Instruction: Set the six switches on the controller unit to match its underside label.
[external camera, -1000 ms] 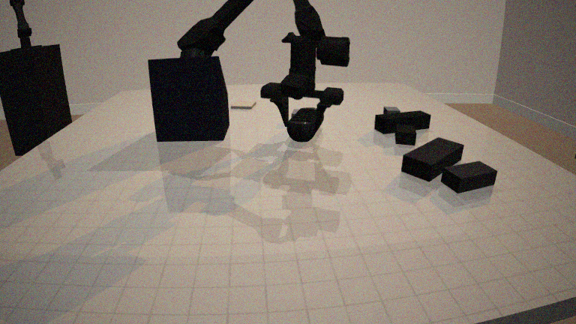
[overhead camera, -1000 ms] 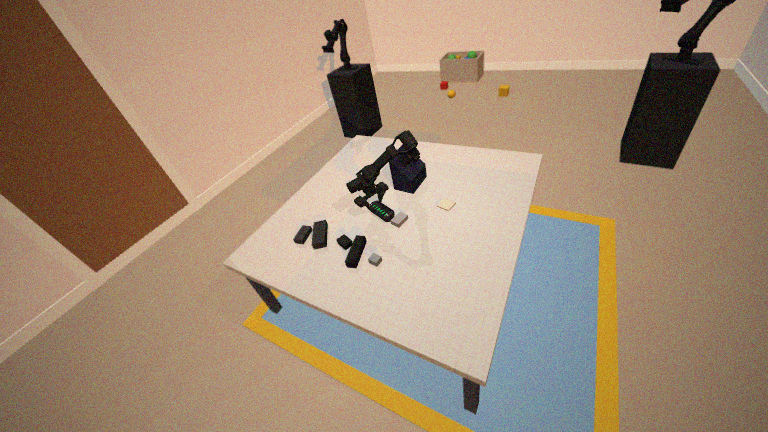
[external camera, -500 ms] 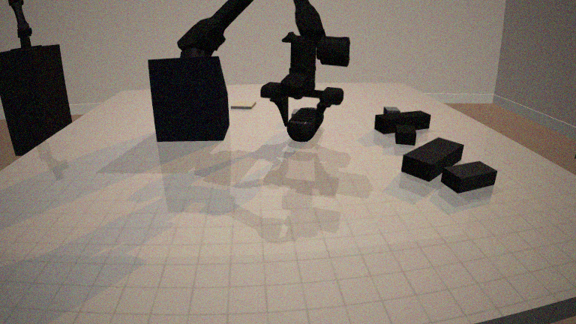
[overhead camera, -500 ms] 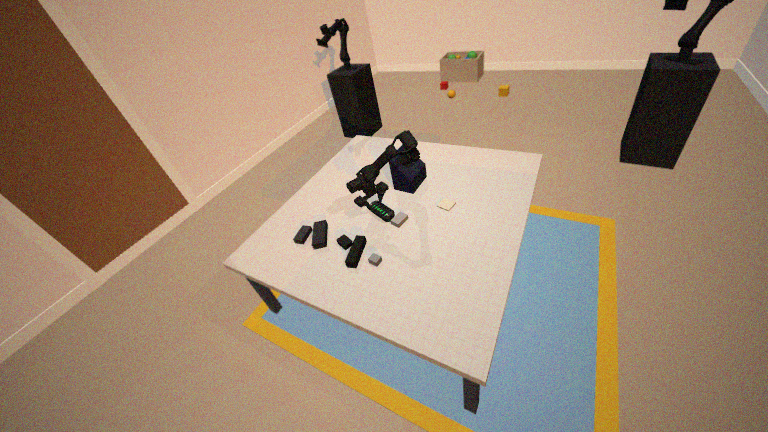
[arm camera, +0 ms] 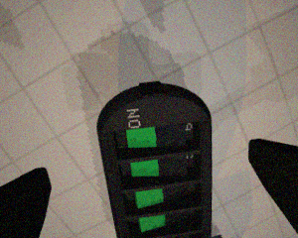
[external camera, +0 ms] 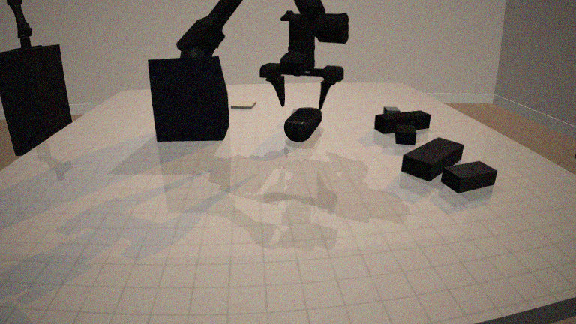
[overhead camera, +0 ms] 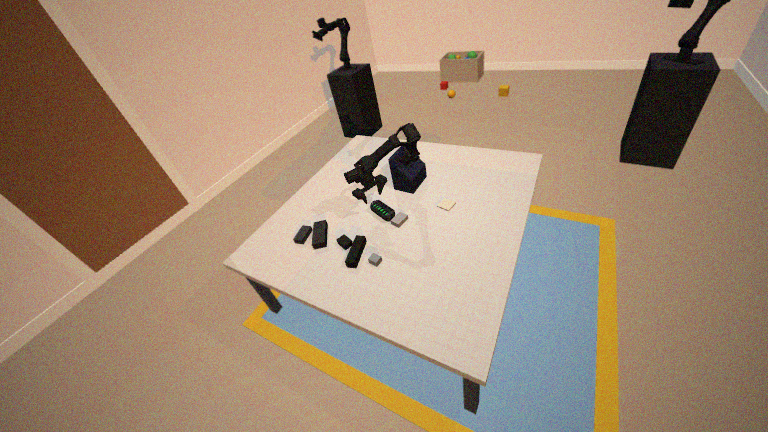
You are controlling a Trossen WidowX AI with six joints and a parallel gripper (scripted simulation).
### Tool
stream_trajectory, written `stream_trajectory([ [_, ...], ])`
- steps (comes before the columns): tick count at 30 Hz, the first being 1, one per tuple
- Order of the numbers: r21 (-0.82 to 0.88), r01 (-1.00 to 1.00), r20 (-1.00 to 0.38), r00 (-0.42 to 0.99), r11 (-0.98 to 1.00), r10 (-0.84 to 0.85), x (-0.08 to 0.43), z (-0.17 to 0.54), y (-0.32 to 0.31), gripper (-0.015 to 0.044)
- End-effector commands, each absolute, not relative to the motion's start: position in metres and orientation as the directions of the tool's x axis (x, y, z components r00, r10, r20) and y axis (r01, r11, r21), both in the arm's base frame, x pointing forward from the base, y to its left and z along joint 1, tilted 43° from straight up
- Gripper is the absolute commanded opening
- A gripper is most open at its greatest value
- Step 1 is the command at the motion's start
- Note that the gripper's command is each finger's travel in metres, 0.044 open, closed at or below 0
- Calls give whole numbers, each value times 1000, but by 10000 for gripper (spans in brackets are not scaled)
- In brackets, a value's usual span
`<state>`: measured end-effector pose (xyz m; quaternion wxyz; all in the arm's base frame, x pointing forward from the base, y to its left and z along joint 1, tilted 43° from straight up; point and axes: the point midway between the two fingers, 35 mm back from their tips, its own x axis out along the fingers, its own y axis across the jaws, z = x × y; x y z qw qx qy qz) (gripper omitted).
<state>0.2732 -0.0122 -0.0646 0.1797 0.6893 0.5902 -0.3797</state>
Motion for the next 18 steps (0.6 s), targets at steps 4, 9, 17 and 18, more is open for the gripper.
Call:
stream_trajectory([
  [4, -204, 948, -737, 14, -243, 676, 260, -49, 21, 282],
  [9, -211, 947, -732, 12, -243, 682, 241, -36, 52, 151],
  [17, -211, 947, -731, 12, -243, 682, 240, -36, 53, 0],
  [18, -211, 947, -731, 12, -243, 682, 240, -36, 53, 0],
])
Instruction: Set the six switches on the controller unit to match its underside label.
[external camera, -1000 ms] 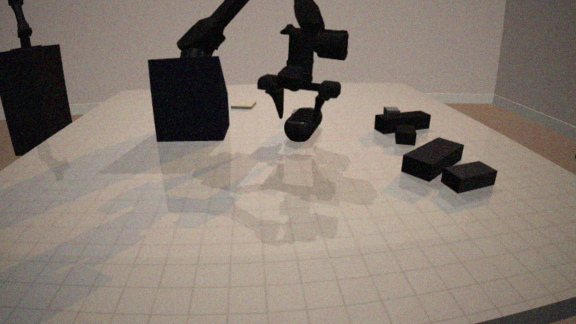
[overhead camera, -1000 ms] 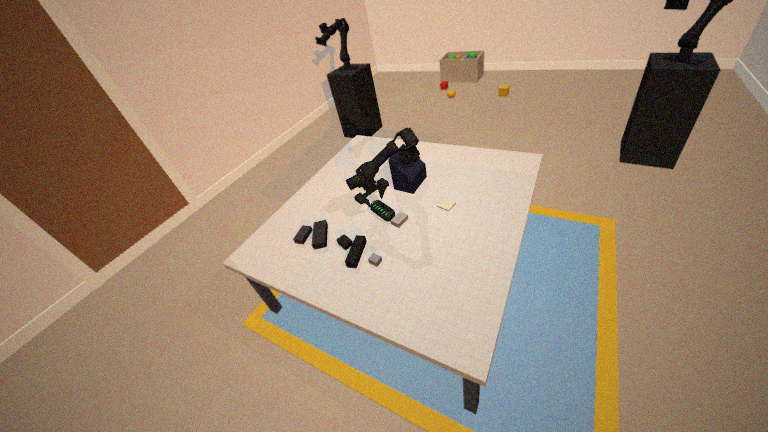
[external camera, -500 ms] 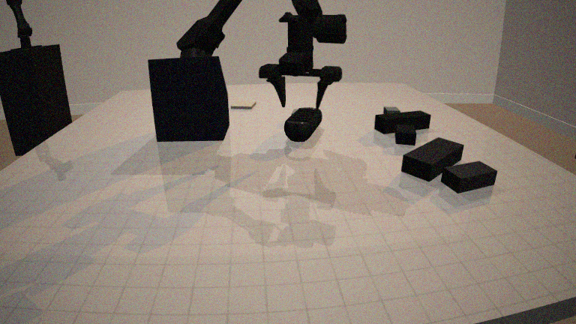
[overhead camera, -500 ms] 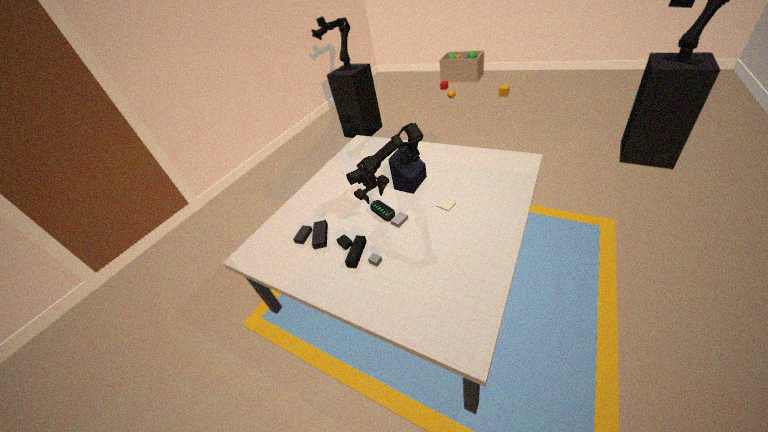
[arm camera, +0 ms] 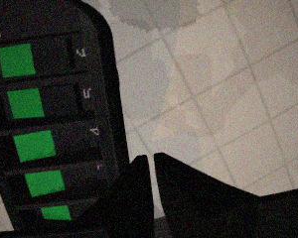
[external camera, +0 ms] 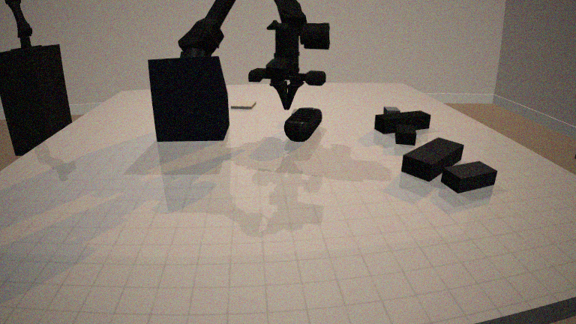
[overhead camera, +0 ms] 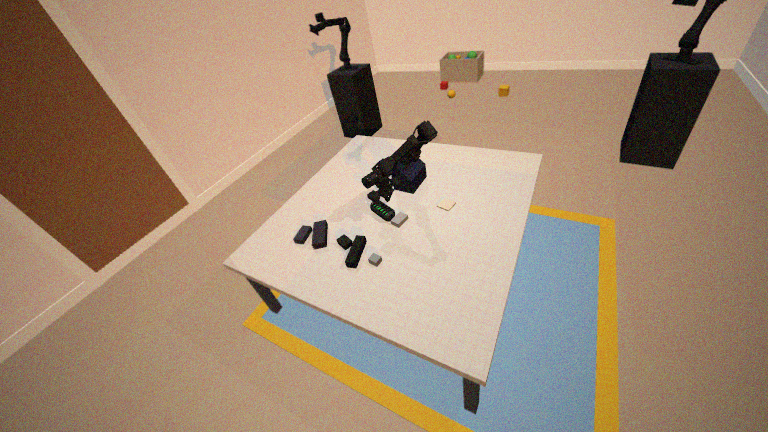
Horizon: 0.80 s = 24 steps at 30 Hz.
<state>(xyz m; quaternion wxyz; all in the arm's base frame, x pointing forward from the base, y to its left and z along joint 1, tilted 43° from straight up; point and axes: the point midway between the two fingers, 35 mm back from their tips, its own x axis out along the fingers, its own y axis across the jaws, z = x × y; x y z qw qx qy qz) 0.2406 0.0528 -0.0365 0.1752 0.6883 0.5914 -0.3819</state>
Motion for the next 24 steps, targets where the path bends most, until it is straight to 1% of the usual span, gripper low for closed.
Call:
stream_trajectory([
  [1, -211, 947, -731, 12, -243, 682, 240, -36, 53, 0],
  [17, -211, 948, -733, 9, -240, 680, 240, -36, 53, 0],
  [24, -210, 948, -734, 9, -240, 679, 239, 0, 20, 184],
])
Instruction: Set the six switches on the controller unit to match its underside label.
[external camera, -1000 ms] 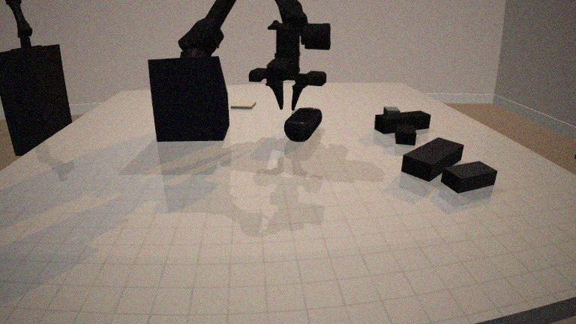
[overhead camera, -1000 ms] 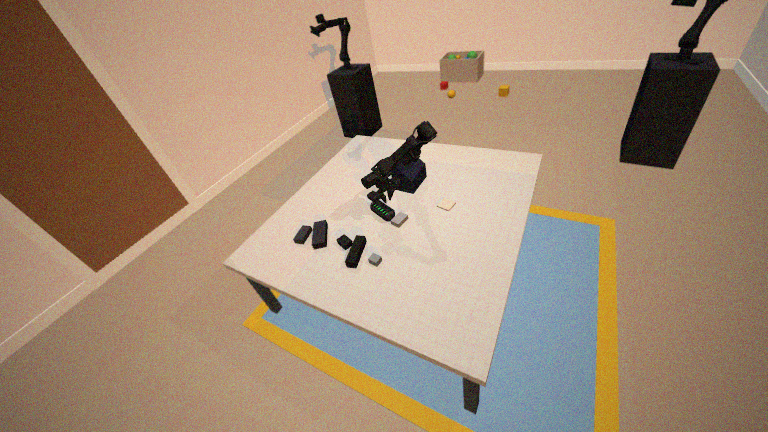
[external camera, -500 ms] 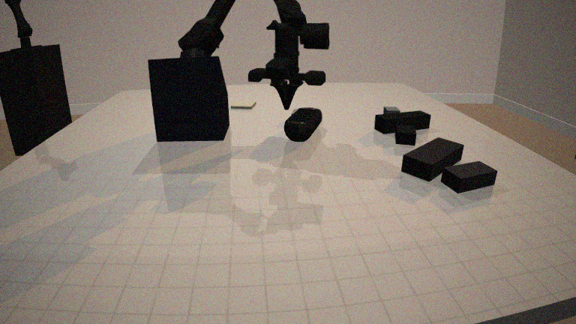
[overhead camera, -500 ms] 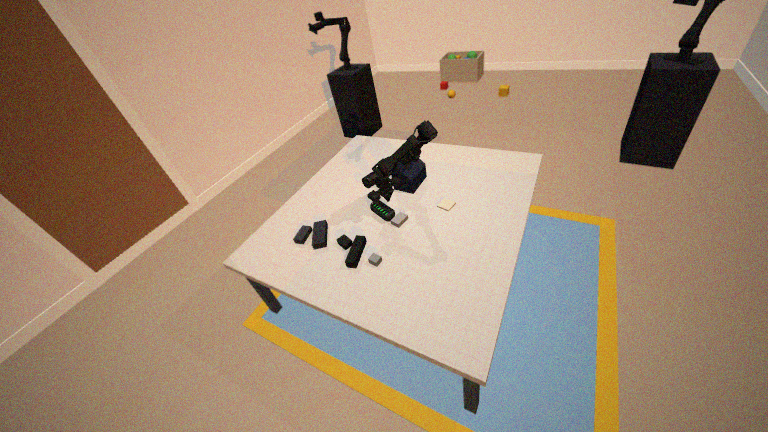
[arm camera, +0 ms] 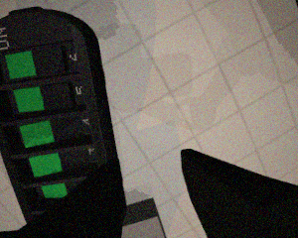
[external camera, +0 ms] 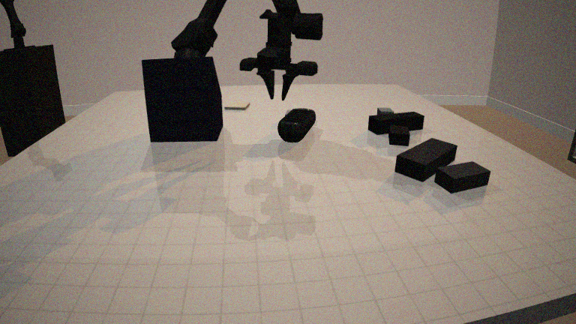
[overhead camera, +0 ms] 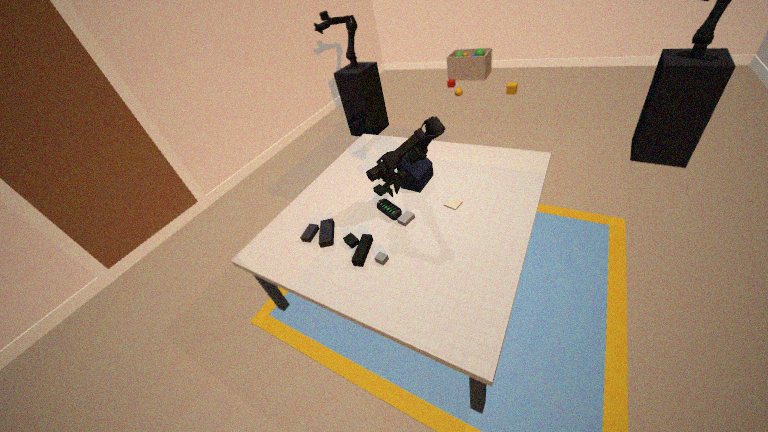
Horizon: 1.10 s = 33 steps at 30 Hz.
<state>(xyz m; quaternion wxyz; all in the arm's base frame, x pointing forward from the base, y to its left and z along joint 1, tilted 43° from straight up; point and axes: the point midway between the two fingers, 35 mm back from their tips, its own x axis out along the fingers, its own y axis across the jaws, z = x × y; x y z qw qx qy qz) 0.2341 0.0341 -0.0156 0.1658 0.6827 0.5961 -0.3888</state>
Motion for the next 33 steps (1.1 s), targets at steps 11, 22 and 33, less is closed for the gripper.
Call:
stream_trajectory([
  [11, -210, 948, -735, 9, -240, 678, 240, 1, 19, 210],
  [22, -210, 948, -735, 9, -240, 678, 240, 1, 19, 0],
  [33, -215, 946, -732, 8, -243, 681, 239, 0, 20, 131],
])
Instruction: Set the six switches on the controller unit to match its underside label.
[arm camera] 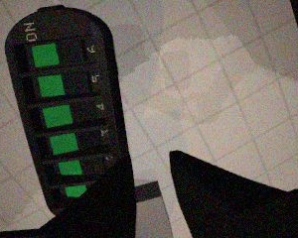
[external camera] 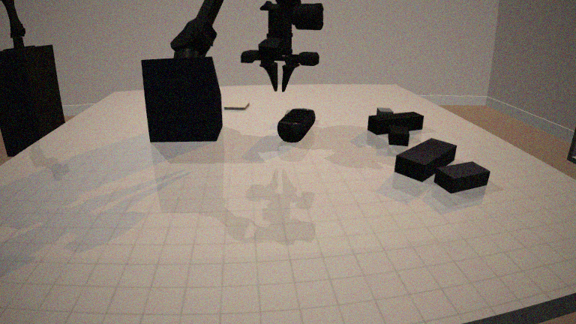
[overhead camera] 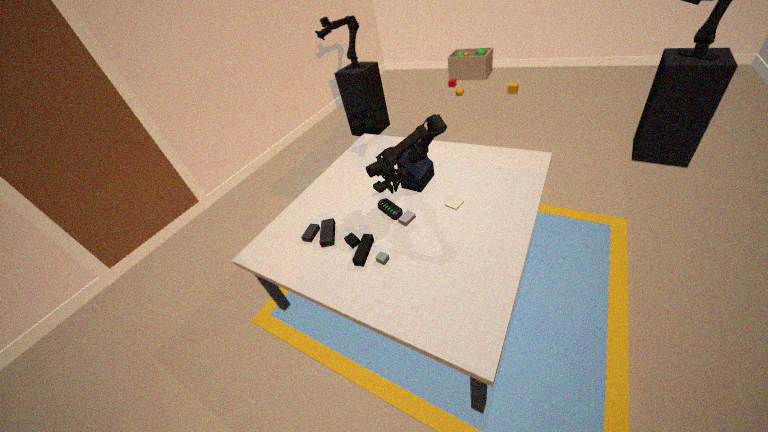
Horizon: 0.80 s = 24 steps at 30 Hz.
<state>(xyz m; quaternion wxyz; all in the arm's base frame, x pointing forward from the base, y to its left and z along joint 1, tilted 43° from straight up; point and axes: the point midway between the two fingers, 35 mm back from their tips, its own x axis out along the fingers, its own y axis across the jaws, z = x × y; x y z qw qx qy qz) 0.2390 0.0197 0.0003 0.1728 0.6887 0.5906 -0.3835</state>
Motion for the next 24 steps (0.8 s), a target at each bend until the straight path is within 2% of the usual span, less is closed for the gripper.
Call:
stream_trajectory([
  [1, -215, 946, -732, 8, -243, 681, 239, 0, 20, 157],
  [12, -215, 946, -732, 8, -243, 681, 239, 0, 20, 440],
  [14, -215, 946, -732, 8, -243, 681, 239, 0, 20, 440],
  [17, -190, 945, -755, 33, -266, 655, 240, -3, 29, 361],
  [24, -50, 923, -786, 199, -381, 585, 244, -5, 71, 177],
])
